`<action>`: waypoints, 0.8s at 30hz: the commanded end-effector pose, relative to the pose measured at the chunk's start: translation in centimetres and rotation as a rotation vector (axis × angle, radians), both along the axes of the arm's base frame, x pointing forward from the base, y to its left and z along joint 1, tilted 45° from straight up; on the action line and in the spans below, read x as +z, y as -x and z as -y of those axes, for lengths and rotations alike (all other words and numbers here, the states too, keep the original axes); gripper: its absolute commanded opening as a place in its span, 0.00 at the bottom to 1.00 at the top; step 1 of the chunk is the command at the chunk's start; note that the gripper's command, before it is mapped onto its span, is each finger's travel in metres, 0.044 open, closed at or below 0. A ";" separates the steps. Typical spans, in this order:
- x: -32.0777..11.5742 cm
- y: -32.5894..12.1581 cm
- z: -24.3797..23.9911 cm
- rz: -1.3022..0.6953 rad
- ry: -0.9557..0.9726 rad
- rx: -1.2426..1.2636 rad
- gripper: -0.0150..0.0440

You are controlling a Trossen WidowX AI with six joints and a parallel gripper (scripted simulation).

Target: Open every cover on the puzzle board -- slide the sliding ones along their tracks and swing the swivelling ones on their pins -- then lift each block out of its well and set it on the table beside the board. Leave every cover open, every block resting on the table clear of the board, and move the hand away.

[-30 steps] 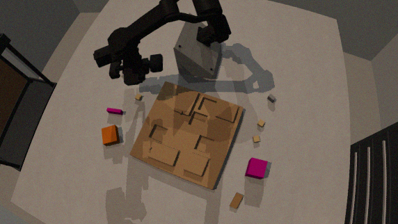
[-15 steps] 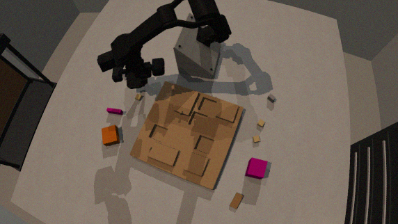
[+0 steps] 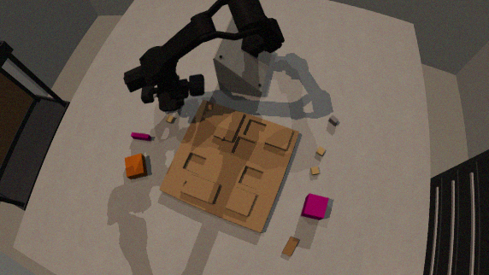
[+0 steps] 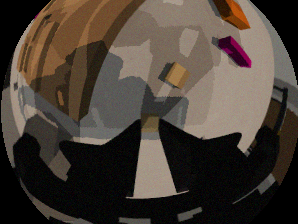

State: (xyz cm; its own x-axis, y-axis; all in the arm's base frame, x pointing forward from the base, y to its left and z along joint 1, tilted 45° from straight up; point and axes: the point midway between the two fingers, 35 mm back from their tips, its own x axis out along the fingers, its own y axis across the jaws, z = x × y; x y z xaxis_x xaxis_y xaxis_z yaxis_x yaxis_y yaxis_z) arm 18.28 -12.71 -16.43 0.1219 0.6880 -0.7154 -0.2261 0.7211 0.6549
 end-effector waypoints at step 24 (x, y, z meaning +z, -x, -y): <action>2.7 0.3 2.9 -0.002 0.001 -0.004 1.00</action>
